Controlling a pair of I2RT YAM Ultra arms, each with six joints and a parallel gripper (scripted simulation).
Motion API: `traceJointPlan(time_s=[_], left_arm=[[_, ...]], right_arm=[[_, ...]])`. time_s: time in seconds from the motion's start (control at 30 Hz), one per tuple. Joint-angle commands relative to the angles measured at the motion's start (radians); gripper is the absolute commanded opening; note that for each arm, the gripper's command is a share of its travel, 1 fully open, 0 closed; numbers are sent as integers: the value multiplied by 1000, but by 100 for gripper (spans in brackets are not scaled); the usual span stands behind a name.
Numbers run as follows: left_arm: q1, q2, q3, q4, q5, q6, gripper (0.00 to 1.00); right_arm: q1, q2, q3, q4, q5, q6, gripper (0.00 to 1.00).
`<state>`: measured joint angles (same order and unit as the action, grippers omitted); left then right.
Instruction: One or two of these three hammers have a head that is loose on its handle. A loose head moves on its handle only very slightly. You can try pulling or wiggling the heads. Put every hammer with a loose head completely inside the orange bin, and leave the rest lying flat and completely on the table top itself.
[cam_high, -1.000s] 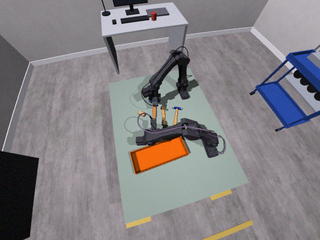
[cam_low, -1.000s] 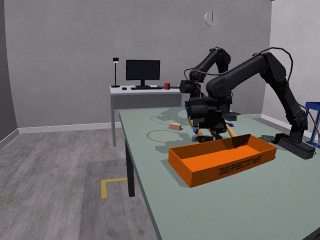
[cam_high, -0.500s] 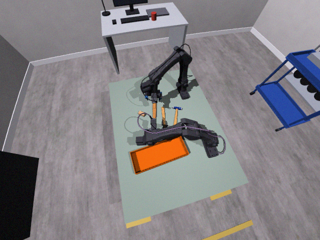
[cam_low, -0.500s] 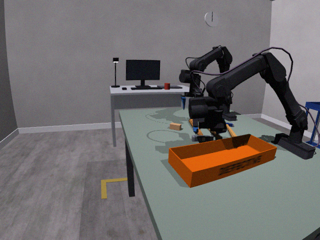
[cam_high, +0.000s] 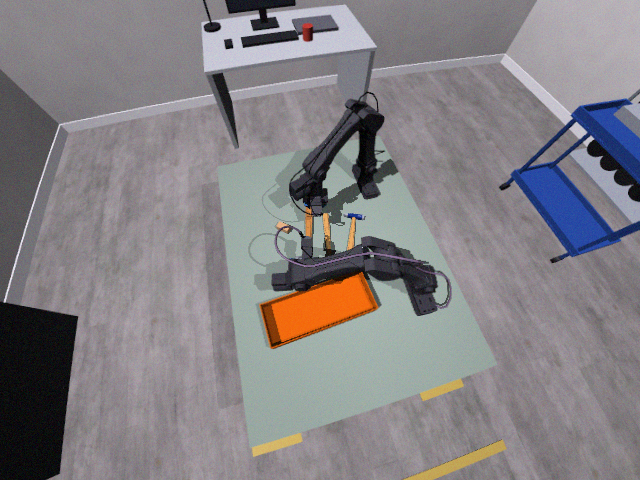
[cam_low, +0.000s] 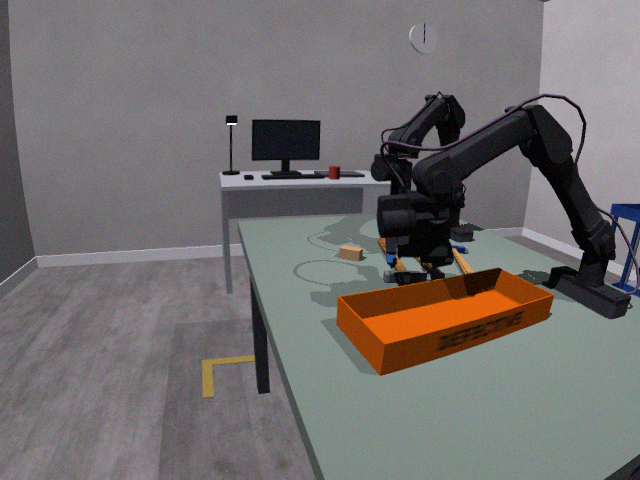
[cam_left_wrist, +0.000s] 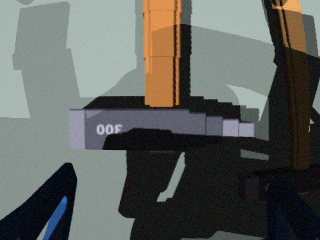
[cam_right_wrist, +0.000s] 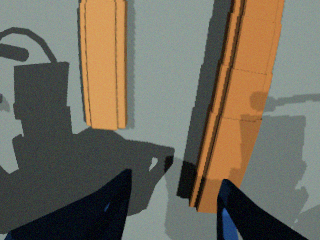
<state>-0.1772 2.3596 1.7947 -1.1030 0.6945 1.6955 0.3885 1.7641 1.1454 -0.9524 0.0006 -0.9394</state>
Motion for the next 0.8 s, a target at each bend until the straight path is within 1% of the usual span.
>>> traceJointPlan(time_s=[0.0,0.17,0.27,0.6,0.77], left_arm=[[0,-5,1,-2,27,7,100],[0,-5,1,-2,27,7,100],[0,-5,1,-2,27,7,100],[0,-5,1,-2,27,7,100],[0,-5,1,-2,27,7,100]], right_arm=[[53,-33,-37,61,-6,75,48],[148,-43,-106,99,-6,124,48],[175,-45,-124,91,-3,123,48],[171,-47,-115,91,-1,123,48],[163,-5,-109,127,-1,122,48]])
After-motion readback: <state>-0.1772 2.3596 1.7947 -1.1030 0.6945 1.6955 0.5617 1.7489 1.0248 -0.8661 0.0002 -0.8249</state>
